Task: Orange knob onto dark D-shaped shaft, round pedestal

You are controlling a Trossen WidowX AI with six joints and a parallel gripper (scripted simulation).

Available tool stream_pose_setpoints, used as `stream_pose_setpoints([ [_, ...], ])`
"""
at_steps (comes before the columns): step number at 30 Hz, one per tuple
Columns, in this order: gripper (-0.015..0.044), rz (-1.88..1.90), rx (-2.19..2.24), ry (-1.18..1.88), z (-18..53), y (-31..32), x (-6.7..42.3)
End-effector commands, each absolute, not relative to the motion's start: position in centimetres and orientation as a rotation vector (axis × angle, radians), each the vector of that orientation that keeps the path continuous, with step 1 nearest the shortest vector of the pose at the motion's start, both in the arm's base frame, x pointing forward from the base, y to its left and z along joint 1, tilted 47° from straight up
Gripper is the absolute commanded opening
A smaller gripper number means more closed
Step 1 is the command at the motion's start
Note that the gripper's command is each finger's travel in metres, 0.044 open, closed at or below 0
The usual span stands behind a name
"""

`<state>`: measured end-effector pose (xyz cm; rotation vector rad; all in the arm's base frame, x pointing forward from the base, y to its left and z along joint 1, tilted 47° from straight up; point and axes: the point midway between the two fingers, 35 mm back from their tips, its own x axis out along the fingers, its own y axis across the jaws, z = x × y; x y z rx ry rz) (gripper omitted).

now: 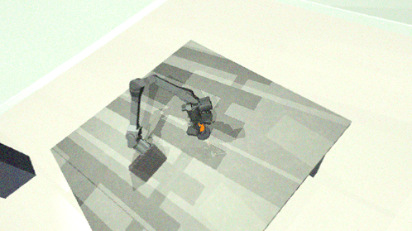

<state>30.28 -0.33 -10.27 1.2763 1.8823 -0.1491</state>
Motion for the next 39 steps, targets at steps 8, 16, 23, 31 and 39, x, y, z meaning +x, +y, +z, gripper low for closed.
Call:
stream_pose_setpoints([
  [8,0.0,-0.156,1.279,1.881,-10.35,-0.19,30.32],
  [16,0.0,-0.156,1.279,1.881,-10.08,-0.5,30.45],
  [23,0.0,-0.277,1.362,1.896,-10.06,-0.54,30.5],
  [31,0.0,-0.361,1.418,1.903,-10.3,-0.32,30.3],
  [39,0.0,-0.361,1.418,1.903,-10.36,-0.27,30.34],
])
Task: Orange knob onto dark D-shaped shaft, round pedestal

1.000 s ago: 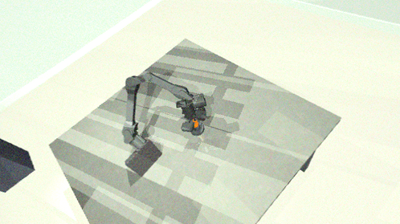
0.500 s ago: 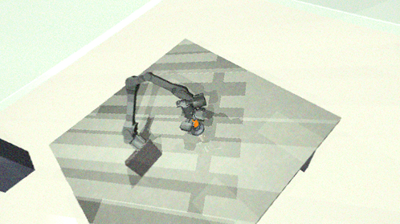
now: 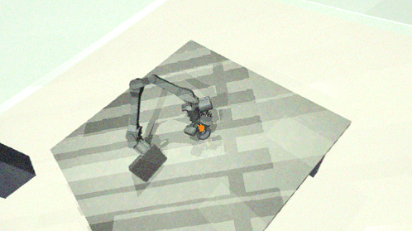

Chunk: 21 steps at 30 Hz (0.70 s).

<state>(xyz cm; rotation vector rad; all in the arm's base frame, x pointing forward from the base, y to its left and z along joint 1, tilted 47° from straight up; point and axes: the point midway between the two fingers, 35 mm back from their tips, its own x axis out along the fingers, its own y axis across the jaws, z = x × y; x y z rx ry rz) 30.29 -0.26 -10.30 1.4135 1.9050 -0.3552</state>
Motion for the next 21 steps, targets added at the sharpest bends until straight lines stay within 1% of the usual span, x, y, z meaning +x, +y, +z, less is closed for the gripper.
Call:
stream_pose_setpoints([
  [1,0.0,-0.361,1.418,1.903,-10.36,-0.27,30.34],
  [16,0.0,-0.361,1.418,1.903,-10.1,-0.56,30.47],
  [21,0.0,-0.487,1.498,1.909,-10.08,-0.54,30.47],
])
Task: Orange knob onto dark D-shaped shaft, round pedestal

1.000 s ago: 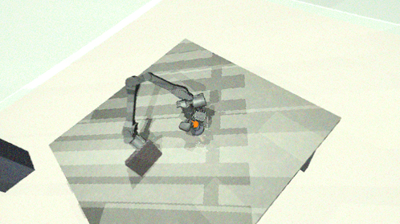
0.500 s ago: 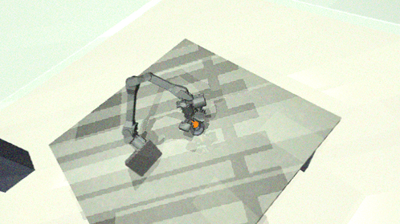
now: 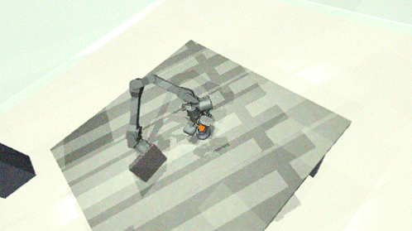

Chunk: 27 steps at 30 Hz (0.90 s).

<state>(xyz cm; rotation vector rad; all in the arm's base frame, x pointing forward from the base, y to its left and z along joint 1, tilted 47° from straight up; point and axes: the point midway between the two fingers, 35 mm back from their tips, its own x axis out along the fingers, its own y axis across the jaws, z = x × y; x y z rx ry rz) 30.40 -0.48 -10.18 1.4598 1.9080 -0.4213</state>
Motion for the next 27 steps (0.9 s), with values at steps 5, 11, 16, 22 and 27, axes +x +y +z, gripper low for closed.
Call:
stream_pose_setpoints([
  [5,0.0,-0.574,1.552,1.91,-10.15,-0.38,30.34],
  [11,0.0,-0.574,1.552,1.91,-10.36,-0.26,30.35],
  [16,0.0,-0.574,1.552,1.91,-10.44,-0.2,30.31],
  [22,0.0,-0.562,1.545,1.91,-10.43,-0.22,30.31],
  [27,0.0,-0.55,1.538,1.91,-10.44,-0.2,30.31],
])
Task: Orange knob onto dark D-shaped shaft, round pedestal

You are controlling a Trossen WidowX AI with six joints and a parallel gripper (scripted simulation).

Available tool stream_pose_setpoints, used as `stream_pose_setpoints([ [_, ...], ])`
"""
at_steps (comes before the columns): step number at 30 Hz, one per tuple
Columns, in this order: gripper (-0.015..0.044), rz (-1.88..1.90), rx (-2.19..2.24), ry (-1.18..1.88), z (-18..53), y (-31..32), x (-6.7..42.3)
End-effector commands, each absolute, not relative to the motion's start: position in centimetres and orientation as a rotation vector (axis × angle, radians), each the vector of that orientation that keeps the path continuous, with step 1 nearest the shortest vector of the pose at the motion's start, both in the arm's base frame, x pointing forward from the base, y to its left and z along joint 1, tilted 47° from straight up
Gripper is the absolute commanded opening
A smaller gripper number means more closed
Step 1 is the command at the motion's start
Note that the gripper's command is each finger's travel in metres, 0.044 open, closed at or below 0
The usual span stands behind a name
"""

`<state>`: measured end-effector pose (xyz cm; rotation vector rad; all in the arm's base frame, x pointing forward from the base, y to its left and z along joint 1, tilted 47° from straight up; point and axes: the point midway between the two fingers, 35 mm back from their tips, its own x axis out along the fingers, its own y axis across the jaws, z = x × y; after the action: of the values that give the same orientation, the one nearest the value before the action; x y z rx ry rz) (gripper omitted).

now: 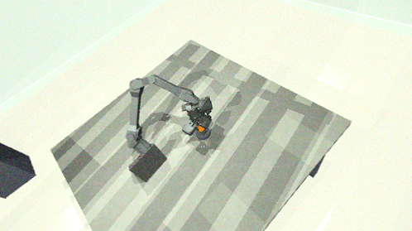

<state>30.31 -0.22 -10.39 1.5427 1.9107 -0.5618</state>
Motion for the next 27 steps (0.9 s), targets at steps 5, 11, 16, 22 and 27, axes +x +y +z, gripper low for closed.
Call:
stream_pose_setpoints([
  [5,0.0,-0.55,1.538,1.91,-10.46,-0.18,30.3],
  [11,0.0,-0.559,1.543,1.91,-10.47,-0.17,30.3],
  [16,0.0,-0.623,1.582,1.909,-10.49,-0.15,30.3],
  [22,0.0,-0.615,1.577,1.909,-10.49,-0.15,30.3],
  [27,0.0,-0.523,1.521,1.91,-10.5,-0.13,30.3],
])
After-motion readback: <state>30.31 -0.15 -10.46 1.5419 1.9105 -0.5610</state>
